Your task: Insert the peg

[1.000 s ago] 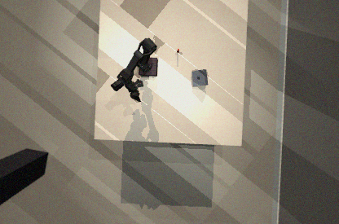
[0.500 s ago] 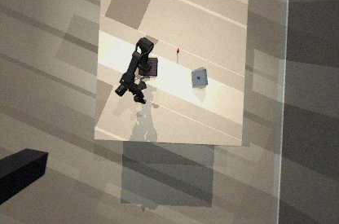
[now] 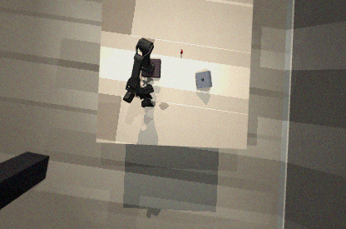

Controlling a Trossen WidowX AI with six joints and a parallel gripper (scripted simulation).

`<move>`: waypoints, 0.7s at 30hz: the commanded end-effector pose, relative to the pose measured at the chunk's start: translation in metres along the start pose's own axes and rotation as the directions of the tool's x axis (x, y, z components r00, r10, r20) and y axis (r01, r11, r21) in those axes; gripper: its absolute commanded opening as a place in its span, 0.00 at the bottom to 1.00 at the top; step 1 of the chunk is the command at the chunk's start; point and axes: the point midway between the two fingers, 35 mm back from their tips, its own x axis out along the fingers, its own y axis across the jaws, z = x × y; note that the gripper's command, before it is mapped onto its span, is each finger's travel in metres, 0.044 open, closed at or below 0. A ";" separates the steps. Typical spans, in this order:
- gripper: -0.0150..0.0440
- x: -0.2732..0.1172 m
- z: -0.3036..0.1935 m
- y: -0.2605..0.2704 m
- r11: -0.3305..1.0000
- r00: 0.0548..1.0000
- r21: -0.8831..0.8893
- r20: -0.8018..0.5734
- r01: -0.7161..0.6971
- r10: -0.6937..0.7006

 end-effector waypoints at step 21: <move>1.00 0.035 0.040 -0.008 0.968 0.980 0.174 0.108 -0.183 0.166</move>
